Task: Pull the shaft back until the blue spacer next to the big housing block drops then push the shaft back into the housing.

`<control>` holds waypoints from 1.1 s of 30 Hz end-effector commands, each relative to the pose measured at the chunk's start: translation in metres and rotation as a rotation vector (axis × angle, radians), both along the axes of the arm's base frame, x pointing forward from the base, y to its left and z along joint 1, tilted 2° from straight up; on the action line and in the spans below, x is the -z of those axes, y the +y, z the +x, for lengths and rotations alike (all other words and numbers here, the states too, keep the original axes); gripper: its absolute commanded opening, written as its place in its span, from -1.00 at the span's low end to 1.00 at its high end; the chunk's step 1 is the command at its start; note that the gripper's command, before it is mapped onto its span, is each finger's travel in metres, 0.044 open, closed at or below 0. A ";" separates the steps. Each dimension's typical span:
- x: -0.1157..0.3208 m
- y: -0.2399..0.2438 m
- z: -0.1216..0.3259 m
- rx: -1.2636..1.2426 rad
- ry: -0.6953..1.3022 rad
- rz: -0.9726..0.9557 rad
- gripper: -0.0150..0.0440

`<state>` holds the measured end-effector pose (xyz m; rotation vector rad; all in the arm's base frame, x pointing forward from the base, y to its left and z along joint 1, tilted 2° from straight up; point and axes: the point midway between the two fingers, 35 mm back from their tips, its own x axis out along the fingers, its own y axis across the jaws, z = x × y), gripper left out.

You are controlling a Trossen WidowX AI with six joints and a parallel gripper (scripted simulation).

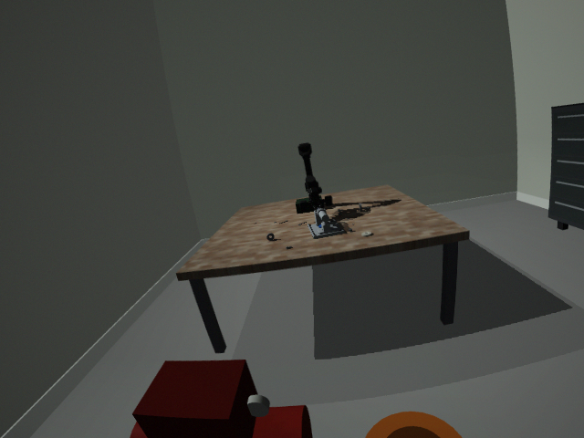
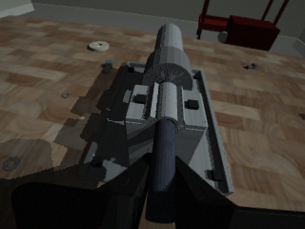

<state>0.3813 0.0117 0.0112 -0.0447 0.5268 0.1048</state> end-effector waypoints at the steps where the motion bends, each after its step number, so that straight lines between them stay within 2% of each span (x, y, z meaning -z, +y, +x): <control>1: 0.000 0.000 0.002 0.000 -0.001 0.003 -0.49; 33: -0.001 0.002 0.011 0.000 -0.002 0.003 -0.49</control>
